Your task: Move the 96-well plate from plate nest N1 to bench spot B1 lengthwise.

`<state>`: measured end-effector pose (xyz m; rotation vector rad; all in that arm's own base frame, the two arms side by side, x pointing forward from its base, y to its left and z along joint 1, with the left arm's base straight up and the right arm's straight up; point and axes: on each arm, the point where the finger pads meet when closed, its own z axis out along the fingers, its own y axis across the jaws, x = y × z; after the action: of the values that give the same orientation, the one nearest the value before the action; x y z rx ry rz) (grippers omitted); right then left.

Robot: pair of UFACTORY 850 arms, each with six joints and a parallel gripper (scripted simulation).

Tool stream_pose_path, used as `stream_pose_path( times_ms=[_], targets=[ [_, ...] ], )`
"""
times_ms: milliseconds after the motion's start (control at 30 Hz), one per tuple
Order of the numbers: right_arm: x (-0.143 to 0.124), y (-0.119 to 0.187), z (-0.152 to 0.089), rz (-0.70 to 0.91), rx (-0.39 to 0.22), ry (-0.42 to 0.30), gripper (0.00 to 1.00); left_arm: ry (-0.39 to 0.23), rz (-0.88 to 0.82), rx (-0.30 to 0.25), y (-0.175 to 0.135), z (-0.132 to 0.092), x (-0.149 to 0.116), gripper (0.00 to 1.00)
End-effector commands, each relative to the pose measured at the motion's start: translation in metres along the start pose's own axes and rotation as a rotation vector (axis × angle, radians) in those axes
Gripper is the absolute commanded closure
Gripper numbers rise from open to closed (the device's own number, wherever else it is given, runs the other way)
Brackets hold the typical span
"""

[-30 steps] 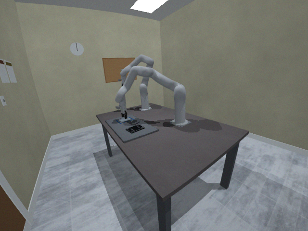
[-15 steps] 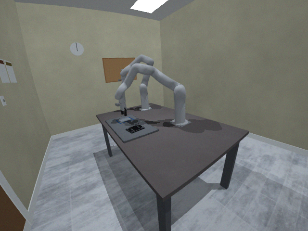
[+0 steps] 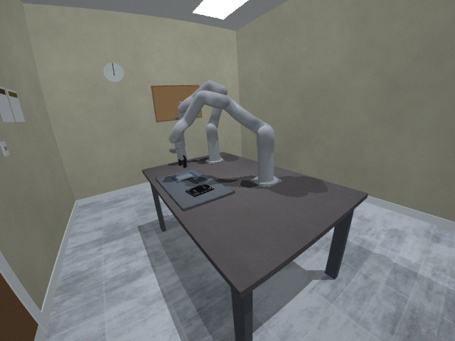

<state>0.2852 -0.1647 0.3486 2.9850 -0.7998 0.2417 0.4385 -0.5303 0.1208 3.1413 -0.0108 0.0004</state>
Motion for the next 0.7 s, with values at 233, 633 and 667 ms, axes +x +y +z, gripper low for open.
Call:
stream_pose_path(
  times_ms=[233, 633, 667],
  targets=[
    [0.001, 0.000, -0.001, 0.000, 0.000, 0.002, 0.00, 0.001, 0.000, -0.002, 0.001, -0.003, 0.001, 0.00],
    [0.001, 0.000, -0.001, 0.000, 0.000, 0.002, 0.00, 0.001, 0.000, -0.002, -0.013, -0.003, 0.002, 0.00],
    [0.001, 0.000, -0.001, 0.000, 0.000, 0.002, 0.00, 0.001, 0.000, -0.002, -0.016, -0.003, 0.002, 0.00]
  ],
)
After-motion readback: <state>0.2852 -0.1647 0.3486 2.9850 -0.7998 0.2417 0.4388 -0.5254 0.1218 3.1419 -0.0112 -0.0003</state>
